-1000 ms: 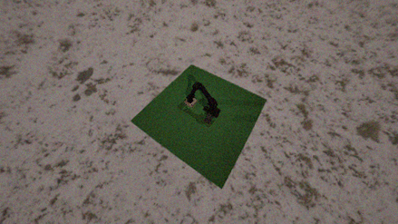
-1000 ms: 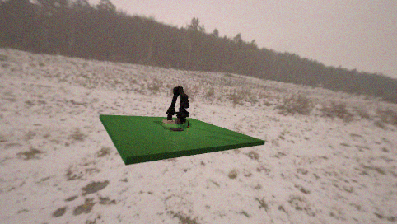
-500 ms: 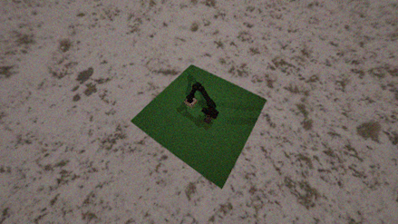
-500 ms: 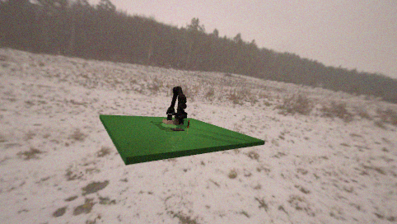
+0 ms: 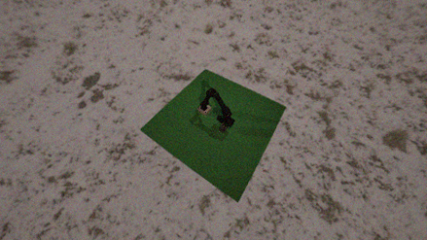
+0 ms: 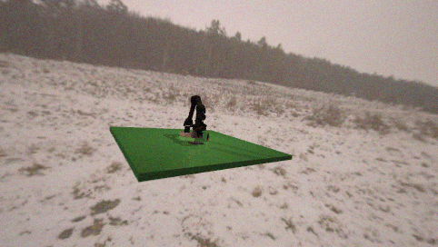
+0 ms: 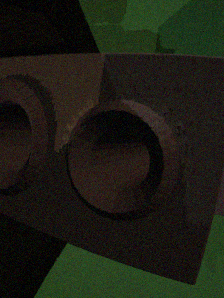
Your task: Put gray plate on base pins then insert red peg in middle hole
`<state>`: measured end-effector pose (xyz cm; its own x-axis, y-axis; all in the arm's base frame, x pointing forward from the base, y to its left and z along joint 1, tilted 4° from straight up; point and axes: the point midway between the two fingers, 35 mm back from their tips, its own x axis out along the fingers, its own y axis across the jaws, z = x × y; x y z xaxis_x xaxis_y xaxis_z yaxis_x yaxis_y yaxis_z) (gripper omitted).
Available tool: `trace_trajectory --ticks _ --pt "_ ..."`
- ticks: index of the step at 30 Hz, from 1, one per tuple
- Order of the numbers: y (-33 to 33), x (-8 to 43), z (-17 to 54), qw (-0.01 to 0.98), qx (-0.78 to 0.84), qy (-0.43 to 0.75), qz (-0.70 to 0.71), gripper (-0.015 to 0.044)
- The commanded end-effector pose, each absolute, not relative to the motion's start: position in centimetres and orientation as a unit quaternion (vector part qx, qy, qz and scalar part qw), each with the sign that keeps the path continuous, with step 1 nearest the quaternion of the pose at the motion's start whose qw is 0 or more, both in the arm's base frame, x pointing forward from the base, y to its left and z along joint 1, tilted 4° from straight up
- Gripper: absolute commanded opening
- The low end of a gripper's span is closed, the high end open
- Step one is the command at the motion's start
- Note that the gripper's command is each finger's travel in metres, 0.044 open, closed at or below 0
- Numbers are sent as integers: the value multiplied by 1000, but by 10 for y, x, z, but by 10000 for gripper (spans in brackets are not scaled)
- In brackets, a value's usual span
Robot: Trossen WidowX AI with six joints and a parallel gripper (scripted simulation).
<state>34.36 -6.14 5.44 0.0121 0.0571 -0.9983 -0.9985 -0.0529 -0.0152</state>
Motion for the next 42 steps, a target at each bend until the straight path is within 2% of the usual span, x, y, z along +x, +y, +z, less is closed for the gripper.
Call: trace_trajectory --ticks 1,33,42 --pt "-62 343 50 502 -504 469 524 0" --pt "-60 345 20 503 -504 467 524 0" --pt "-60 345 20 503 -504 467 524 236"
